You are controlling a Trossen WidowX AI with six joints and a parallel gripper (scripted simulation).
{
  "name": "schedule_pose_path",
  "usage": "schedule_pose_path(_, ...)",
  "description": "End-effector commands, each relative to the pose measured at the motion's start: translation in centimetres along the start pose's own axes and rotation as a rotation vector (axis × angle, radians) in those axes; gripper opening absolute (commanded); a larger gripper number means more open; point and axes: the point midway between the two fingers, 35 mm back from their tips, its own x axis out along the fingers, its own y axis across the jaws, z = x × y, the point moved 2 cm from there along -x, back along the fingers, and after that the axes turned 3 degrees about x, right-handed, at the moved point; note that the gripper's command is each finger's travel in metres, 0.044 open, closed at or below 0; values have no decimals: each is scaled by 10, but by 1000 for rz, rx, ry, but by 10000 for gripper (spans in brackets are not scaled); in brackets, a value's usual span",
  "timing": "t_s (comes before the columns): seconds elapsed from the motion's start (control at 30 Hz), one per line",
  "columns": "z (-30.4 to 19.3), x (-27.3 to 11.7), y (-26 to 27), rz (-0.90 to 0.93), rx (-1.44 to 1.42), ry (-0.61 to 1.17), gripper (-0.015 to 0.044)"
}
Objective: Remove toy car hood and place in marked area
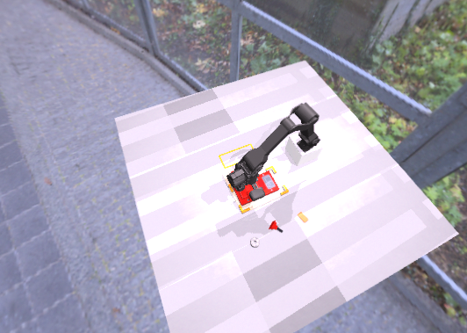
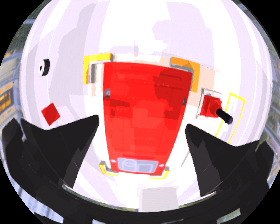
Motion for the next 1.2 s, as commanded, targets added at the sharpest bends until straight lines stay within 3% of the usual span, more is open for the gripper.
schedule_pose_path(0.0,-3,3,-1,-4,5,9,440)
schedule_pose_path(1.17,-3,19,-1,-4,5,9,440)
